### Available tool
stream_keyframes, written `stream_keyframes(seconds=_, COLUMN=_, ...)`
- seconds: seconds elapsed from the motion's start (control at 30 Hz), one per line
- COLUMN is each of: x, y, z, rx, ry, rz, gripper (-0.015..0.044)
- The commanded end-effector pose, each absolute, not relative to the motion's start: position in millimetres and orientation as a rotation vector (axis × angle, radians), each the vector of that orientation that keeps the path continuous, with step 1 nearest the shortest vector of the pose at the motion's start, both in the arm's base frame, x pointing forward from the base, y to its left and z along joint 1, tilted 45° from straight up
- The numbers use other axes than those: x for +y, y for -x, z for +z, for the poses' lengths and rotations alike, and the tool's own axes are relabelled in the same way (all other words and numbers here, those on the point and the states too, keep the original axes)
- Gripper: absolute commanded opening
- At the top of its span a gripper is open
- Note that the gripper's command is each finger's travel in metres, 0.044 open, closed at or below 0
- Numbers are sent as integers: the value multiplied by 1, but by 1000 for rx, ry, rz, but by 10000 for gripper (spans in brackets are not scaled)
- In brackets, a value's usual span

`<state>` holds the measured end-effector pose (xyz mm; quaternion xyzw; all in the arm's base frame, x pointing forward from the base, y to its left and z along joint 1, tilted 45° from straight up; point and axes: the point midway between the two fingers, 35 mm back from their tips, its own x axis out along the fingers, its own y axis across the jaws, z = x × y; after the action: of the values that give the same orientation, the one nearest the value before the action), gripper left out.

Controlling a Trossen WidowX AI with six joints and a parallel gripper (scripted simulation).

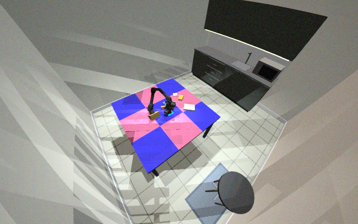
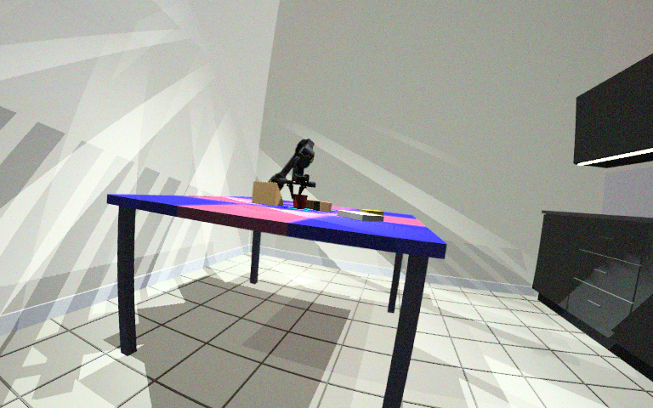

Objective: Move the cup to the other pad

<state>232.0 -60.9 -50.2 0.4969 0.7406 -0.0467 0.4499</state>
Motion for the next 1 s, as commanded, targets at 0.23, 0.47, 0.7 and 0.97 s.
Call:
stream_keyframes(seconds=0.23, x=-71, y=-234, z=-41, rx=1828, ry=-1226, rz=-116, gripper=128)
stream_keyframes(seconds=0.47, x=-78, y=-235, z=-34, rx=1828, ry=-1228, rz=-117, gripper=128)
stream_keyframes(seconds=0.7, x=-84, y=-236, z=-28, rx=1828, ry=-1230, rz=-118, gripper=128)
stream_keyframes(seconds=0.97, x=-91, y=-237, z=-20, rx=1828, ry=-1232, rz=-119, gripper=128)
